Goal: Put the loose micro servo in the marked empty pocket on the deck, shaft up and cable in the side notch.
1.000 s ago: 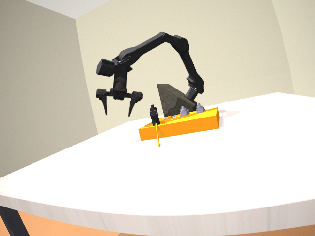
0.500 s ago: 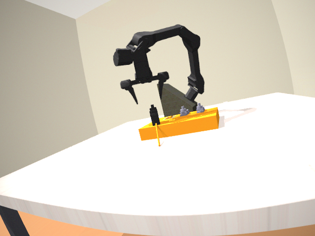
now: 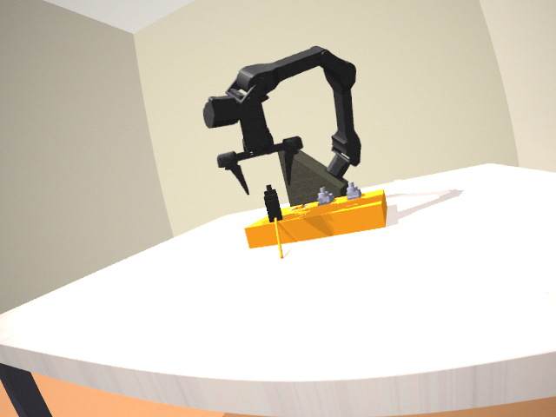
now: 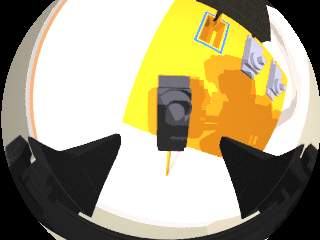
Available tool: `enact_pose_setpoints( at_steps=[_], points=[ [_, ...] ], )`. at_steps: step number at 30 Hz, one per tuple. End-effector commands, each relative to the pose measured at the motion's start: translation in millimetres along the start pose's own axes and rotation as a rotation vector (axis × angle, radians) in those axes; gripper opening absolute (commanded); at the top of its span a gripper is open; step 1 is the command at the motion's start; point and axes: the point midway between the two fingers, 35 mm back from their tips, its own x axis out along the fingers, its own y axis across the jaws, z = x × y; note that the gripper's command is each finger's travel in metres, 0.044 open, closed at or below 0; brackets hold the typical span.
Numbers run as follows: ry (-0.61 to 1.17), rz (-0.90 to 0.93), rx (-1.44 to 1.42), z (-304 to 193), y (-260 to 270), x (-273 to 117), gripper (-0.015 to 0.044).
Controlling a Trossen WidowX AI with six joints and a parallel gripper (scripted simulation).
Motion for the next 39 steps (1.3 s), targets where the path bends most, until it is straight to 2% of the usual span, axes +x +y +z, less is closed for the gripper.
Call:
enact_pose_setpoints(
  at_steps=[1, 15, 27, 33, 36, 39],
  points=[
    [0.002, -0.002, 0.004, -0.5, -0.7, 4.4, 0.0440],
    [0.002, -0.002, 0.004, -0.6, -0.9, 22.9, 0.0440],
    [0.002, -0.002, 0.004, -0.6, -0.9, 22.9, 0.0125],
    [0.002, -0.002, 0.004, -0.6, -0.9, 22.9, 0.0085],
    [0.002, -0.002, 0.004, -0.7, -0.6, 18.3, 0.0006],
    [0.002, -0.002, 0.004, -0.6, -0.5, 7.4, 0.0000]
  ],
)
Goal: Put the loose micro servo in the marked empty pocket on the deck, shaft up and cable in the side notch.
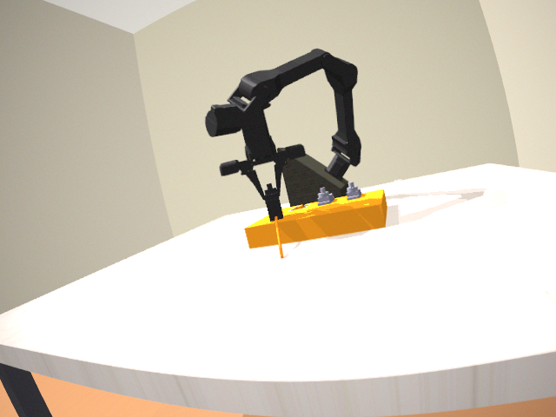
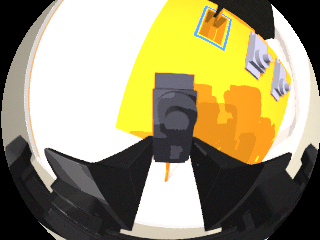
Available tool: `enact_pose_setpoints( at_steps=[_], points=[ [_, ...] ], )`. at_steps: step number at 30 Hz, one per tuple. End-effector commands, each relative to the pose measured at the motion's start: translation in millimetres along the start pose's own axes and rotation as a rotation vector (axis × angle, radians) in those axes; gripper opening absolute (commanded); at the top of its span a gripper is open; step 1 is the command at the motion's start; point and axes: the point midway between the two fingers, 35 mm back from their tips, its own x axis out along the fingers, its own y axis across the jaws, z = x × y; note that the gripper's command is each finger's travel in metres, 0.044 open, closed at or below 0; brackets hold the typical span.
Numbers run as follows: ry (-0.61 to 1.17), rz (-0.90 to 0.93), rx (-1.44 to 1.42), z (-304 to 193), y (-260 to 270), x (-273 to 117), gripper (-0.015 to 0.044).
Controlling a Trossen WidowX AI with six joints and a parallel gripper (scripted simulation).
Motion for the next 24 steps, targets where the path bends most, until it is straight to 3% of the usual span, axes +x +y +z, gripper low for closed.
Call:
enact_pose_setpoints(
  at_steps=[1, 13, 24],
  points=[
    [0.004, 0.008, -0.005, 0.0, 1.0, -16.0, 0.0000],
    [0.004, 0.007, -0.004, 2.7, -2.5, -25.3, 0.0000],
    [0.002, 0.007, -0.003, 33.9, -15.8, -24.8, 0.0000]
  ],
)
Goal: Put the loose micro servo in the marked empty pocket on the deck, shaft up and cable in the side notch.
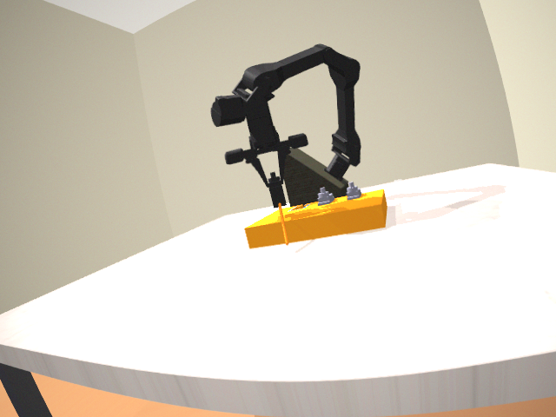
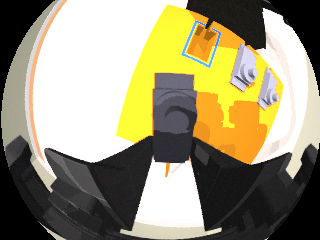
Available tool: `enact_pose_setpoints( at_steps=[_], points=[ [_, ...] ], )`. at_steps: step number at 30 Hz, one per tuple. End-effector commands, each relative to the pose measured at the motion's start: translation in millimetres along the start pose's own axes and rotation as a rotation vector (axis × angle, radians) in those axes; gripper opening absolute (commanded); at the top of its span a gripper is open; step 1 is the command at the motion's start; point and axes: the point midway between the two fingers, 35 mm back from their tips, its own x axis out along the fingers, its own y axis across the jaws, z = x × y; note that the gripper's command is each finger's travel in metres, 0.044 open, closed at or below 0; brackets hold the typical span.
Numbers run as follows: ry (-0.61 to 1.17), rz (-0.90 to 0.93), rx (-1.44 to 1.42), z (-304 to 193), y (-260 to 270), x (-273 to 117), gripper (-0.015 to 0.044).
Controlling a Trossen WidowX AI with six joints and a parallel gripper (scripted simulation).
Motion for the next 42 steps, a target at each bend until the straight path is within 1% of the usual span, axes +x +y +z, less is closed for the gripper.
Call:
enact_pose_setpoints(
  at_steps=[1, 6, 12, 15, 42],
  points=[
    [0.001, 0.007, -0.005, 12.1, -4.2, -1.8, 0.0000],
    [0.001, 0.006, -0.004, 26.4, -10.3, -1.7, 0.0000],
    [0.001, 0.006, -0.010, 25.7, -14.1, -1.6, 0.0000],
    [0.001, 0.006, -0.062, 25.7, -14.1, -1.6, 0.0000],
    [-0.002, 0.006, -0.996, 25.6, -14.1, -1.6, 0.0000]
  ],
)
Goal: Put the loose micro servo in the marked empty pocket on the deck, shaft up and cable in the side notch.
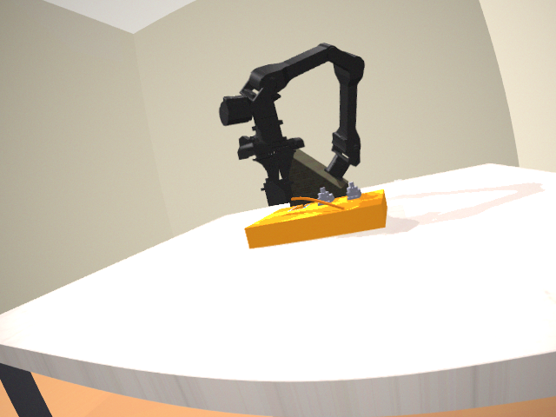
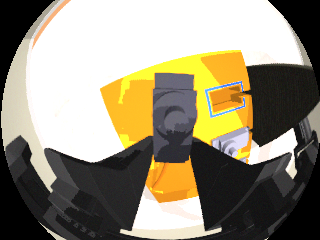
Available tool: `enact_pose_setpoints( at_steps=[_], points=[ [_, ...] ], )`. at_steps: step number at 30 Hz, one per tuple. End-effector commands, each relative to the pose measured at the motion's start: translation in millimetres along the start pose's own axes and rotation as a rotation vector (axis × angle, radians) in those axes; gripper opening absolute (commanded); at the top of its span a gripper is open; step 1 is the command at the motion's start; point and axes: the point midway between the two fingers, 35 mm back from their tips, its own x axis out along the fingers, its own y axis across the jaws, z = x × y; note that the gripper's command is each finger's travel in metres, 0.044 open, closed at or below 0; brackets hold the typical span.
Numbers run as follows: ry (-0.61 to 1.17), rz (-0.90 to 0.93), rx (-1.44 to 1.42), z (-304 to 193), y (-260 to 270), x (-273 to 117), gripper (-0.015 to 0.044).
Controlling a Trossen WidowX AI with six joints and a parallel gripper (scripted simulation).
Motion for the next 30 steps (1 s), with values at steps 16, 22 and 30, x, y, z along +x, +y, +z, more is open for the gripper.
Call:
enact_pose_setpoints(
  at_steps=[16, 22, 30],
  points=[
    [-0.003, 0.001, -0.657, 0.1, 0.3, -0.1, 0.0000],
    [-0.003, 0.001, -0.866, 0.1, 0.3, -0.1, 0.0000],
    [-0.003, 0.000, -1.145, 0.1, 0.3, -0.1, 0.0000]
  ],
)
